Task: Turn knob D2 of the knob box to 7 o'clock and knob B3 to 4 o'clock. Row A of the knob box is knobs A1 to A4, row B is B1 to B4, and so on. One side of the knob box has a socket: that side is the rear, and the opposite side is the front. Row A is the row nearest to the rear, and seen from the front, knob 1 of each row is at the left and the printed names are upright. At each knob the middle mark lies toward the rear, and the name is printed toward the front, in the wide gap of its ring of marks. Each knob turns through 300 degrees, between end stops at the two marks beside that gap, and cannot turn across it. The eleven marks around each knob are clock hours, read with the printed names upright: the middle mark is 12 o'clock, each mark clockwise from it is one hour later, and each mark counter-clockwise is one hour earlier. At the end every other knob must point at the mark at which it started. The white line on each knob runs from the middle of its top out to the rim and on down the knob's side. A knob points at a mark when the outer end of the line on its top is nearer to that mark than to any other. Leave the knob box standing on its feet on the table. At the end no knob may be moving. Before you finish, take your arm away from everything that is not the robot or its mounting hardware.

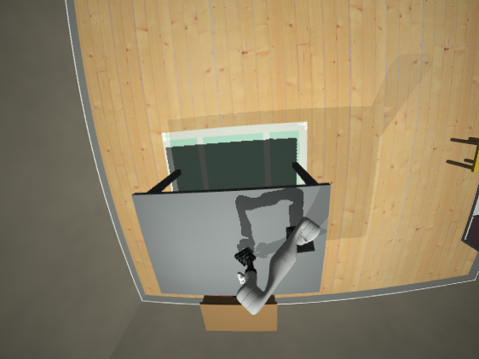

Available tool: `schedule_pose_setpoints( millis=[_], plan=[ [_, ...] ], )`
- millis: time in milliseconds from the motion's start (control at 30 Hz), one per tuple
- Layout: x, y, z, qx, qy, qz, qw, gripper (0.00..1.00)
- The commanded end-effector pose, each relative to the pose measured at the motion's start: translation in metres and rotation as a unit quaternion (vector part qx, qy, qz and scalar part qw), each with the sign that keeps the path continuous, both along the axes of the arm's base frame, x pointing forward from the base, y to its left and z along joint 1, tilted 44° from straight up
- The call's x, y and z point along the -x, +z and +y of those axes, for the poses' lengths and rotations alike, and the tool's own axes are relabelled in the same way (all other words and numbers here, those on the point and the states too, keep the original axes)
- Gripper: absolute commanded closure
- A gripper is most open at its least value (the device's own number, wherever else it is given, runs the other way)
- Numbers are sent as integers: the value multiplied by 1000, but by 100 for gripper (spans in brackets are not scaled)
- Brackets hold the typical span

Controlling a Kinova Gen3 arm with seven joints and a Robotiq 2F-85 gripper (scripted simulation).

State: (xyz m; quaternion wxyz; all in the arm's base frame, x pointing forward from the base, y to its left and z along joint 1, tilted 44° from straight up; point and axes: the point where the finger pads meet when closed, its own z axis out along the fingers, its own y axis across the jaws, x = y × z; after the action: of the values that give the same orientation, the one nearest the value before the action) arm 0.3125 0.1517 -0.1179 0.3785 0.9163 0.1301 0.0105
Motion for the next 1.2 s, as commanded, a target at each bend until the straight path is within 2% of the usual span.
schedule_pose_setpoints(
  millis=[0,367,1167],
  plan=[
    [0,0,0,1,11,13,1000,92],
    [0,0,0,12,75,74,994,92],
    [0,0,0,24,151,148,977,92]
  ],
)
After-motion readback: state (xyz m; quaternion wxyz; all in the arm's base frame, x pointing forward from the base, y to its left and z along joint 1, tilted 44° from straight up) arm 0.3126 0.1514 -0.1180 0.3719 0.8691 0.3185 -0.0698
